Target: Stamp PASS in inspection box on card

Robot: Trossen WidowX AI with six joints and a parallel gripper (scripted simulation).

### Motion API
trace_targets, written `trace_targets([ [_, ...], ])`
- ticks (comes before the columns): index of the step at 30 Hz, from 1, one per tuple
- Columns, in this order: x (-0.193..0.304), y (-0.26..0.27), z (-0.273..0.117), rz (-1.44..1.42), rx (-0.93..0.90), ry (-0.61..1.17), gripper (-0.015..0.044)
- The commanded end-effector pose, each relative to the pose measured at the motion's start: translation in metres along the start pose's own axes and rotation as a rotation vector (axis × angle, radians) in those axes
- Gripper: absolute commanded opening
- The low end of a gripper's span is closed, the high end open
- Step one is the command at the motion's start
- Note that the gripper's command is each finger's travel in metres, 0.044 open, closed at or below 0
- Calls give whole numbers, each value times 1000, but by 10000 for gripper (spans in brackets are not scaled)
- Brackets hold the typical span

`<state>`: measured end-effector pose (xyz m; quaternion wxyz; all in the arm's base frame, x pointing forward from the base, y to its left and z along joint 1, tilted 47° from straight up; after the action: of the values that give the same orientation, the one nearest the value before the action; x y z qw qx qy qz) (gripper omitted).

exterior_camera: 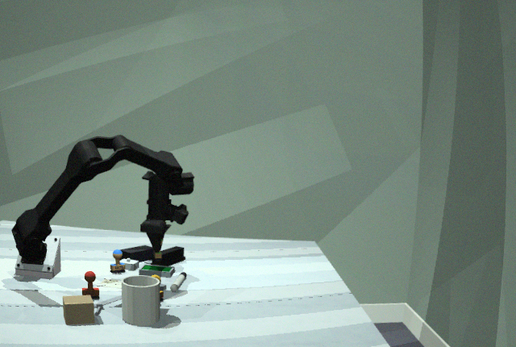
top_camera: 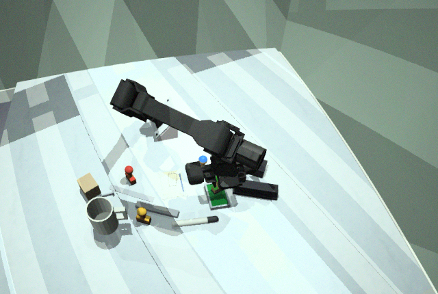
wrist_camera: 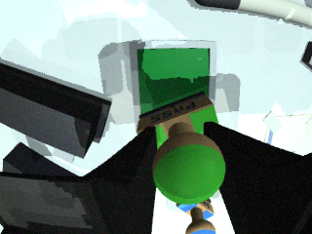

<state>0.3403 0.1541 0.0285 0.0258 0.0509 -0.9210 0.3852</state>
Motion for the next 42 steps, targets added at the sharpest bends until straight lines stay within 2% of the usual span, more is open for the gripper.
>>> trace_targets([
  [1,1,0,4,-8,6,0,0],
  [42,2,-1,26,2,7,0,0],
])
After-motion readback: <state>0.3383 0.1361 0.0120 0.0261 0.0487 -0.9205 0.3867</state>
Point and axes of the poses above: the point midway between the two fingers, 35 mm back from their tips, its own z axis out along the fingers, its own y axis across the jaws, x = y × z, the point moved 9 cm from there along -z, back along the fingers, and after that the axes turned 12 degrees about -z, right-handed, at the moved point
